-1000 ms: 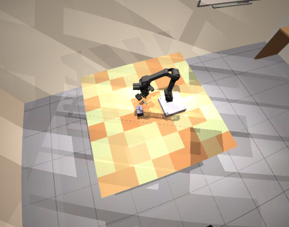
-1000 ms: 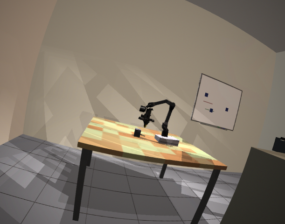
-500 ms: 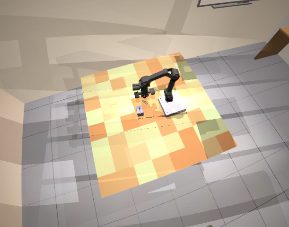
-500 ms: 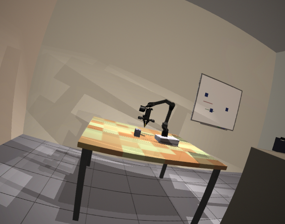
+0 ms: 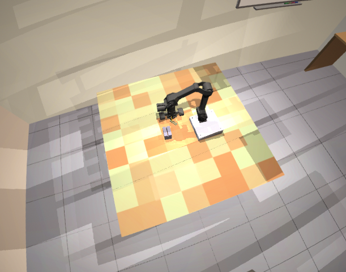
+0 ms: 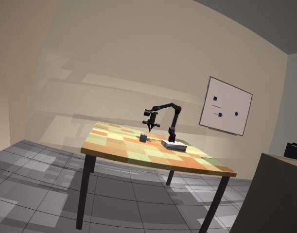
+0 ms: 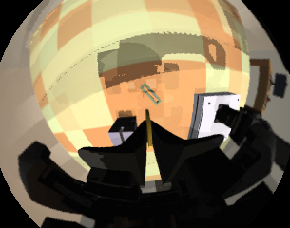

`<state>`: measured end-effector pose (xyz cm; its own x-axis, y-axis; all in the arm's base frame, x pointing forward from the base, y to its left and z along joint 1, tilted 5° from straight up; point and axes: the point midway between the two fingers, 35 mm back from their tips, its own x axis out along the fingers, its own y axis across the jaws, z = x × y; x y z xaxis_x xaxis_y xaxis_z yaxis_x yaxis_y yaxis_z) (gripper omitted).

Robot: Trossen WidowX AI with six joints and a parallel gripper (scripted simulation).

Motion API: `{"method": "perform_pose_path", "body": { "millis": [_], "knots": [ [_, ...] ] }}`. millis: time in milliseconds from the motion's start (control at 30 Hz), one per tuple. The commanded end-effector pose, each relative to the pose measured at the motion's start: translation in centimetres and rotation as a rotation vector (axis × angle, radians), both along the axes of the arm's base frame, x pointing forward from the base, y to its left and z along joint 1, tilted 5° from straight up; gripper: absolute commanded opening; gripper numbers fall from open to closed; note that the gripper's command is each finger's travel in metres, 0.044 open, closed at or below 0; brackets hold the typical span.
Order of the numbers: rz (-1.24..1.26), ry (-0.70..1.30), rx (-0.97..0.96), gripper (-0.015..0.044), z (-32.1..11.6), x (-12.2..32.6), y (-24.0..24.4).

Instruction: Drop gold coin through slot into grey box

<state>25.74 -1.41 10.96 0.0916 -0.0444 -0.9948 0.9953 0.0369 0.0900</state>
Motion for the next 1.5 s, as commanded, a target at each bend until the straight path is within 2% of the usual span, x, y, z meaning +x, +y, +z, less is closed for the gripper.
{"method": "perform_pose_path", "body": {
  "millis": [0, 1200, 1467],
  "knots": [
    [0.0, -0.006, -0.003, 0.0, 0.3, 0.6, 0.5],
    [-0.008, -0.012, 0.006, 0.0, 0.3, 5.2, 8.0],
    [-0.002, -0.005, 0.007, 0.0, 0.1, 4.9, 7.9]
  ]
}}
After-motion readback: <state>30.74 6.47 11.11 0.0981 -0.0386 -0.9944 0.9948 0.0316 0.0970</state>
